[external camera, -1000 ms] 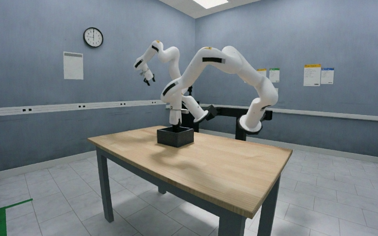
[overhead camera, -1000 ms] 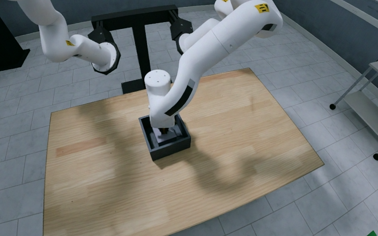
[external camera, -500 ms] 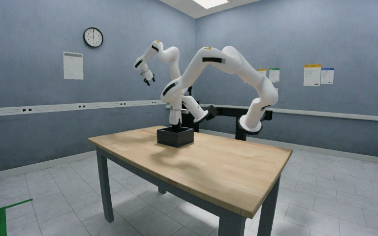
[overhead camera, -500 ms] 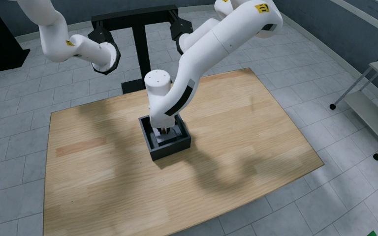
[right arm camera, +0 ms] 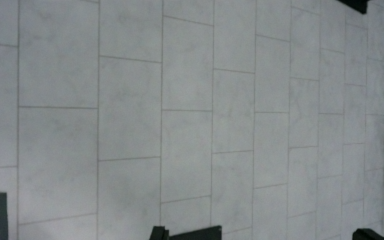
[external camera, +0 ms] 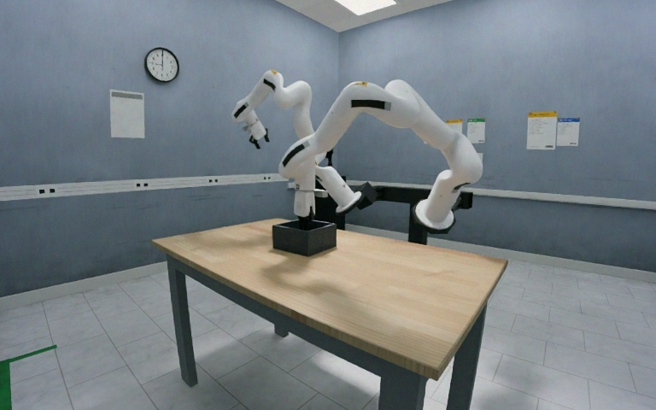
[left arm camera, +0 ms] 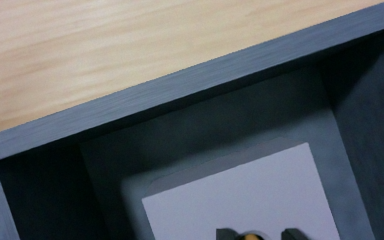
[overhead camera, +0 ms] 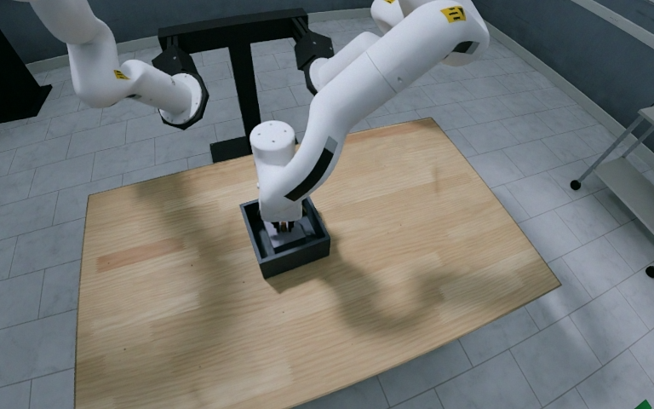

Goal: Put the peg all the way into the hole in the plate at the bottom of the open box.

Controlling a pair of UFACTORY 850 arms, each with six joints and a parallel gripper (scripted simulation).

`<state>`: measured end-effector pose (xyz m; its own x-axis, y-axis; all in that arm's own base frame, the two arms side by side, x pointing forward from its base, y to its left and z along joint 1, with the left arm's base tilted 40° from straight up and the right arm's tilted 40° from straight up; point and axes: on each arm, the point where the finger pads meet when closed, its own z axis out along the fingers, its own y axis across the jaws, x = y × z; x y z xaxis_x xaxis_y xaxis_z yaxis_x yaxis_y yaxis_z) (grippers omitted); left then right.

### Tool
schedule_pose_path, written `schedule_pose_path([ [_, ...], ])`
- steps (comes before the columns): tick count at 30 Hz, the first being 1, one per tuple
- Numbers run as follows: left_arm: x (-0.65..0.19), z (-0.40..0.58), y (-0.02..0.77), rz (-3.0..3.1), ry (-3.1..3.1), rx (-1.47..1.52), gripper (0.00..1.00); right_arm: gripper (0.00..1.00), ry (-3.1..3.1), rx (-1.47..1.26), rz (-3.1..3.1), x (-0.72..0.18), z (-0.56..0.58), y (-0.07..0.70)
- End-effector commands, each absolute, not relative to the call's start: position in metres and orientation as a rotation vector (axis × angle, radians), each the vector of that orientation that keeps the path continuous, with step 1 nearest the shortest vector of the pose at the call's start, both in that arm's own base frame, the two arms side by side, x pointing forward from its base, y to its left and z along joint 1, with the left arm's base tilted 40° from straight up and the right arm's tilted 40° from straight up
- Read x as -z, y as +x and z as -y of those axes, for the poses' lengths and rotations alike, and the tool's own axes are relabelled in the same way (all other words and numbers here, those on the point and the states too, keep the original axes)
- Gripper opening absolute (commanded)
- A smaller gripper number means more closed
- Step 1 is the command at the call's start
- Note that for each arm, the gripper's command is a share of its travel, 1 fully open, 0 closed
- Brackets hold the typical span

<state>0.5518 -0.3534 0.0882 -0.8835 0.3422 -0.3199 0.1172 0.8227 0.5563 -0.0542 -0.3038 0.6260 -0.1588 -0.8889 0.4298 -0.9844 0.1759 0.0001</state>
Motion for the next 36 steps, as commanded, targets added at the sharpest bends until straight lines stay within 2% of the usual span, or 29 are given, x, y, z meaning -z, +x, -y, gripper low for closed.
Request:
schedule_pose_path([
  [1, -0.089, 0.354, 0.552, -2.593, 0.343, -0.753, 0.29, 1.0, 1.779, -0.404, 2.125, -0.627, 0.304, -0.054],
  [36, -0.1, 0.361, 0.546, -2.593, 0.343, -0.753, 0.29, 1.0, 1.779, -0.404, 2.125, -0.627, 0.304, -0.054],
])
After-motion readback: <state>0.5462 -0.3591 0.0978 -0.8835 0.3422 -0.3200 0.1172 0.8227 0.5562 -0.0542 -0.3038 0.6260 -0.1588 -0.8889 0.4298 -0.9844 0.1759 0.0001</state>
